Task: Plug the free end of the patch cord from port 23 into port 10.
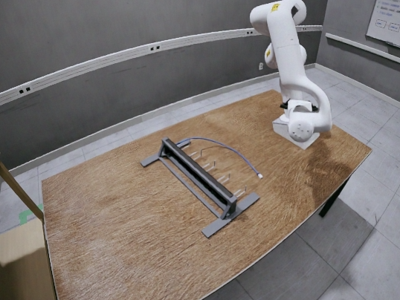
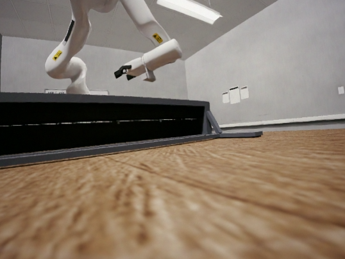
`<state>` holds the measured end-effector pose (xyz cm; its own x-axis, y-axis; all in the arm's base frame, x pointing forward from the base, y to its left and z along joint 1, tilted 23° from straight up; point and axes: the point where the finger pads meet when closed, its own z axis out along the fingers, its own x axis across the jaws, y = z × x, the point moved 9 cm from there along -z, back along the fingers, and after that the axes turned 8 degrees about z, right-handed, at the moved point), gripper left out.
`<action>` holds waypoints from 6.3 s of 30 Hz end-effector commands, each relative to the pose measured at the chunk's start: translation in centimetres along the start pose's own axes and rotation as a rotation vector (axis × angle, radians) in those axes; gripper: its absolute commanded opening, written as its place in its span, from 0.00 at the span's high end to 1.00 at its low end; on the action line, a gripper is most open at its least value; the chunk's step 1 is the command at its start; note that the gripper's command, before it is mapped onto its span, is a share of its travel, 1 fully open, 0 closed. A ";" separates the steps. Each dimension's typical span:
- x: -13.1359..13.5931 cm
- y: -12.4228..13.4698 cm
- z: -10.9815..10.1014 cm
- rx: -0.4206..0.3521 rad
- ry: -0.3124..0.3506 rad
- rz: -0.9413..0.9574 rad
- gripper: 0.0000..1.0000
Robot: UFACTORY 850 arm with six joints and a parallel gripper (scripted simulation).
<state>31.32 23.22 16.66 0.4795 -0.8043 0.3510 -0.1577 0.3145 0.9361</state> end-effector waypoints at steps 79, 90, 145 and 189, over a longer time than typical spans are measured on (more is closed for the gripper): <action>11.7 -16.2 -6.1 1.329 0.481 -0.582 0.00; 11.8 -16.2 -6.1 1.334 0.482 -0.585 1.00; 13.4 -15.5 -4.2 1.346 0.458 -0.241 1.00; 14.9 -11.4 -5.0 1.967 0.146 0.599 1.00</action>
<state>44.62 9.78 10.66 0.1453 -0.7069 0.6922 -0.8062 -0.4901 -0.3313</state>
